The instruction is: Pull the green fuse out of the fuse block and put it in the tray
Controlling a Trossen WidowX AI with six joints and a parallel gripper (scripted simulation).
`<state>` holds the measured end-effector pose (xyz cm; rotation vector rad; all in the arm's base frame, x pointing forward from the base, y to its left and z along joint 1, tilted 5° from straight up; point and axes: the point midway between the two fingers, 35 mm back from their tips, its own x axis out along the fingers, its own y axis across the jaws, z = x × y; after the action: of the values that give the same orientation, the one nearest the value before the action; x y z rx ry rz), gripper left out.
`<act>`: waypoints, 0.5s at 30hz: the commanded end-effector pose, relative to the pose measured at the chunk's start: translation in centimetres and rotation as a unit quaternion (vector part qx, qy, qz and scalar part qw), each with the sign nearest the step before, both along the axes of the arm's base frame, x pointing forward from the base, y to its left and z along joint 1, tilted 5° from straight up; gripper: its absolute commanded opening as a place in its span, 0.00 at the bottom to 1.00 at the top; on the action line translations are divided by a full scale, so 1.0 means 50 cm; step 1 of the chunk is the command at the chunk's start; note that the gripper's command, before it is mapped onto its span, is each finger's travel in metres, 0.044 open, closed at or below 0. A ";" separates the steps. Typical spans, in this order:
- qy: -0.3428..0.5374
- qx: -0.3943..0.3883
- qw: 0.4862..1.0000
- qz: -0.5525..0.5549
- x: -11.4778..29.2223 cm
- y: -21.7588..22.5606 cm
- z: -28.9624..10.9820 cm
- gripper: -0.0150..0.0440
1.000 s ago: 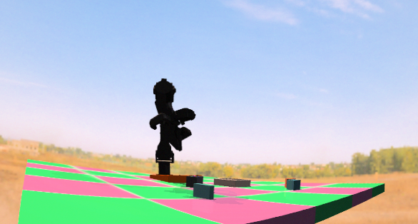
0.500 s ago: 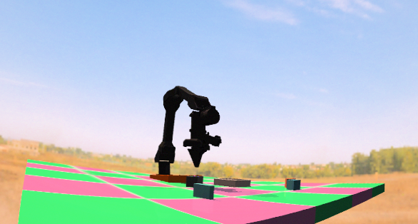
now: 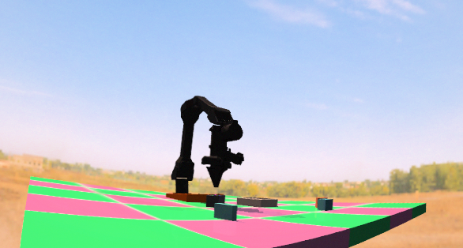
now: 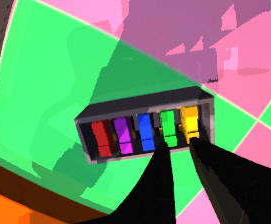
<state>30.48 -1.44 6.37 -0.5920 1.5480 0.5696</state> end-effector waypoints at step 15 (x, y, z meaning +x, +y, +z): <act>0.003 -0.002 1.000 -0.002 -0.006 -0.003 -0.038 0.36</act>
<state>30.37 -1.50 4.91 -0.5906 1.5489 0.5678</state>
